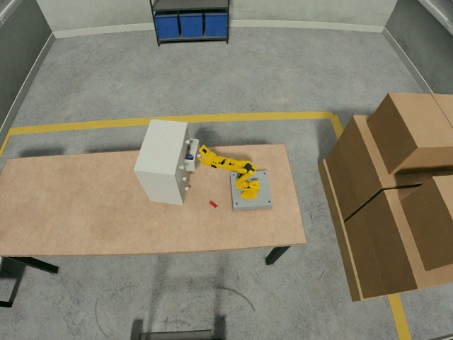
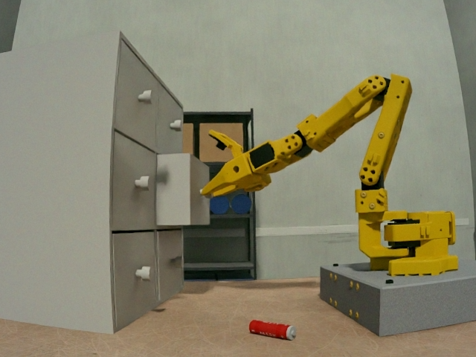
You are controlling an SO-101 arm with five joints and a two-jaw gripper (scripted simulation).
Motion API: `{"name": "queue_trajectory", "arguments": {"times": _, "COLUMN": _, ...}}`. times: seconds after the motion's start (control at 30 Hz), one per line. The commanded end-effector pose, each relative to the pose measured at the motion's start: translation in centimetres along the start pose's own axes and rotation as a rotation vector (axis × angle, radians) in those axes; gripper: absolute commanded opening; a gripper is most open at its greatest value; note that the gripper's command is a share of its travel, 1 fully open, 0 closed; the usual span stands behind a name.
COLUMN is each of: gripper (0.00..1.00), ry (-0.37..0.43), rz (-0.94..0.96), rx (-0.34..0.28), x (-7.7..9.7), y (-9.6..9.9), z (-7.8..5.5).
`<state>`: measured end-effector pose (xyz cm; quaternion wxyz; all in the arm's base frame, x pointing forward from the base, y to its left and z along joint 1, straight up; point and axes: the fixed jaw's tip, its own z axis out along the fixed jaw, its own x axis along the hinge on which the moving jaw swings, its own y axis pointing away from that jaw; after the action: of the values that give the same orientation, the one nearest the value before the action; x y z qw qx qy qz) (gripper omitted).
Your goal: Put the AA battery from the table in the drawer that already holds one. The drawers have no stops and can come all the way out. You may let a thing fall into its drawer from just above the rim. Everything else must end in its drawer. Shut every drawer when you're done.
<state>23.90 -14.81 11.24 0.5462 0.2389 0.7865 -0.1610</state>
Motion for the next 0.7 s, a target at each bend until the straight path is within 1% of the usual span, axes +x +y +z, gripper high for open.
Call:
{"name": "queue_trajectory", "arguments": {"times": 0.0, "gripper": 0.0, "ry": -0.007, "rz": -0.008, "rx": -0.008, "x": -0.3, "y": 0.2, "z": 0.5}}
{"name": "queue_trajectory", "arguments": {"times": 0.07, "gripper": 0.0, "ry": -0.007, "rz": -0.009, "rx": -0.011, "x": -0.4, "y": 0.4, "z": 0.7}}
{"name": "queue_trajectory", "arguments": {"times": 0.23, "gripper": 0.0, "ry": -0.007, "rz": -0.009, "rx": -0.011, "x": -0.4, "y": 0.4, "z": 0.7}}
{"name": "queue_trajectory", "arguments": {"times": 0.67, "gripper": 0.0, "ry": -0.007, "rz": -0.016, "rx": -0.028, "x": -0.8, "y": 0.9, "z": 2.0}}
